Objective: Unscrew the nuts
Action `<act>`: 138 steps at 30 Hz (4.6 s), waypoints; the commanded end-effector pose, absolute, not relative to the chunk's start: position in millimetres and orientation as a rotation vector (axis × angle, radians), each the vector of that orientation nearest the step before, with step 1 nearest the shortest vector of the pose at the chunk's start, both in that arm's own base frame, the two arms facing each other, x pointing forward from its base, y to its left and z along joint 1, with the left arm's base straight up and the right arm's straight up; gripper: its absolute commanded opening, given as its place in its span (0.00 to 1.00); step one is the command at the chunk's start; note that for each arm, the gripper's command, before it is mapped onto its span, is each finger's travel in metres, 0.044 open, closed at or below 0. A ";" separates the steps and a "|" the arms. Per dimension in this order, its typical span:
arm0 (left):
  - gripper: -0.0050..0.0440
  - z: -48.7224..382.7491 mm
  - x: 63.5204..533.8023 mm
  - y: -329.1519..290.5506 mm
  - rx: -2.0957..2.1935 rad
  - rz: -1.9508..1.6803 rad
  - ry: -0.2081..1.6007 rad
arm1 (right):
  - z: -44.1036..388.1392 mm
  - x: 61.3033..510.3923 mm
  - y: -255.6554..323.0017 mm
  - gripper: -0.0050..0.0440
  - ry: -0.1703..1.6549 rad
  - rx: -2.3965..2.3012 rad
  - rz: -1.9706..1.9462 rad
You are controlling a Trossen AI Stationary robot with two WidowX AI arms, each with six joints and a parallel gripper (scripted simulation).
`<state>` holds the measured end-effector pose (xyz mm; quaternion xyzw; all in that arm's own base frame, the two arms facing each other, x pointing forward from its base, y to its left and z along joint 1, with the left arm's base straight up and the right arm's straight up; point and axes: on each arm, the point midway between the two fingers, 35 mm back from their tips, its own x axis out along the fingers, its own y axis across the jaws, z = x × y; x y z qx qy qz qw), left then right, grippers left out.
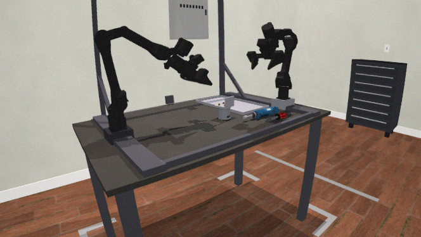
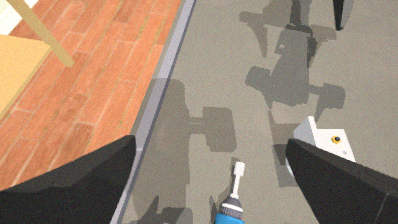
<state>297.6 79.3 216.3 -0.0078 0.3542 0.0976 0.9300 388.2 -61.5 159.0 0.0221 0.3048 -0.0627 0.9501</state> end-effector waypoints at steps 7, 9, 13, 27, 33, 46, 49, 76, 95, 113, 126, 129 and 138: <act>0.92 210.4 270.8 59.0 -0.055 0.187 0.917 | 179.7 395.6 -63.5 0.92 0.575 0.035 -0.134; 0.92 205.2 262.8 53.7 -0.067 0.182 0.976 | 179.7 395.6 -63.5 0.92 0.574 0.035 -0.134; 0.92 194.6 247.0 43.3 -0.091 0.173 1.096 | 179.7 395.7 -63.5 0.91 0.574 0.035 -0.134; 0.92 182.8 232.1 33.7 -0.115 0.162 1.206 | 144.6 392.0 -61.1 0.91 0.552 0.039 -0.135; 0.92 183.0 231.3 34.1 -0.112 0.162 1.202 | 121.7 392.3 -59.5 0.91 0.499 0.037 -0.136; 0.72 163.5 229.1 33.9 -0.351 0.403 1.197 | 83.1 392.8 -57.1 0.91 0.410 0.030 -0.137; 0.72 158.4 228.8 34.0 -0.449 0.501 1.181 | 74.1 392.9 -56.6 0.91 0.389 0.029 -0.137; 0.72 118.8 230.3 38.9 -1.268 1.293 0.892 | 27.6 396.3 -54.4 0.91 0.267 0.020 -0.138; 0.72 79.8 226.2 46.3 -1.908 1.921 0.417 | 31.7 397.2 -54.7 0.91 0.257 0.018 -0.136; 0.72 53.6 224.1 50.9 -2.187 2.188 0.080 | 31.7 397.2 -54.7 0.91 0.257 0.018 -0.136; 0.64 0.0 225.4 51.4 -2.185 2.187 0.082 | 21.8 426.3 -58.2 0.91 0.261 0.020 -0.137; 0.60 -4.5 225.4 51.3 -2.184 2.186 0.083 | 19.7 435.0 -59.4 0.91 0.260 0.020 -0.137; 0.48 -5.7 227.5 51.7 -2.190 2.179 0.081 | 12.9 461.3 -63.0 0.91 0.259 0.020 -0.137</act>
